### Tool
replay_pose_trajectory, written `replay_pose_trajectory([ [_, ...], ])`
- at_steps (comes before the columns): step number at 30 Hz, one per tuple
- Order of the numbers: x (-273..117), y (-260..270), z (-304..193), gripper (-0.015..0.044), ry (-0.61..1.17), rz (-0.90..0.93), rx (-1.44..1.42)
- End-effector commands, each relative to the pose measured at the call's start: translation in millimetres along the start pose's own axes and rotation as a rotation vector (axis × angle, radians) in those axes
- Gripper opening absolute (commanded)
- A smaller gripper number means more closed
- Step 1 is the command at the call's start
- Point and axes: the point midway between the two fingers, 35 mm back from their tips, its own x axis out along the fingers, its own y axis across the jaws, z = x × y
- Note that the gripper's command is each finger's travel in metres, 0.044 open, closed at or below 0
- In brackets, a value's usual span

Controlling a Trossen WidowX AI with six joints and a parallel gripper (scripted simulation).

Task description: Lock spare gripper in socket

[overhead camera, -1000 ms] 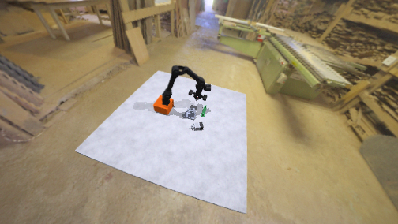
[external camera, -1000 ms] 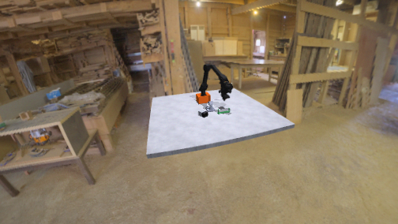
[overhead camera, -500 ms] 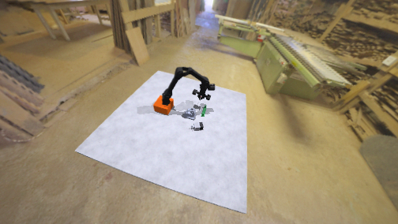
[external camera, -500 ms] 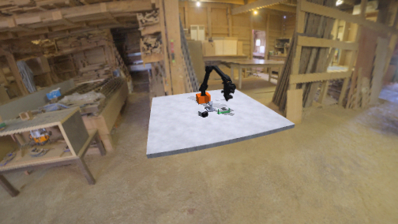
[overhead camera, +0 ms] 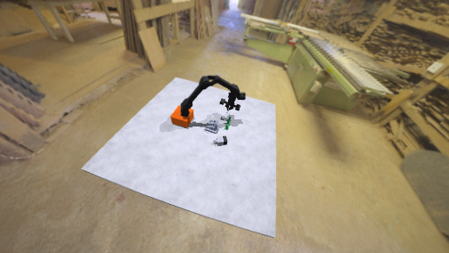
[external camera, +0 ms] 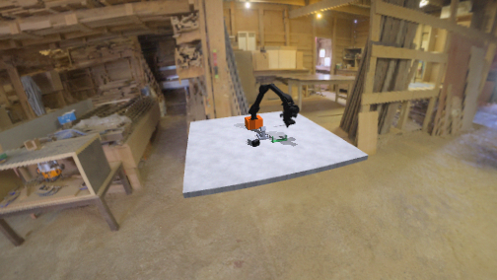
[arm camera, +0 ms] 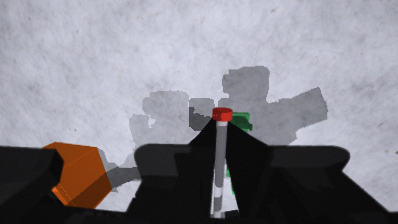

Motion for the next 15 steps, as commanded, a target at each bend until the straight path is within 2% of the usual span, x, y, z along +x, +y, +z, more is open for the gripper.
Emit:
replay_pose_trajectory([
  [1, -1, -11, 5, 0.0000, 0.000, -0.003, -0.007],
  [15, 0, -32, 16, 0.0000, -0.001, -0.004, -0.015],
])
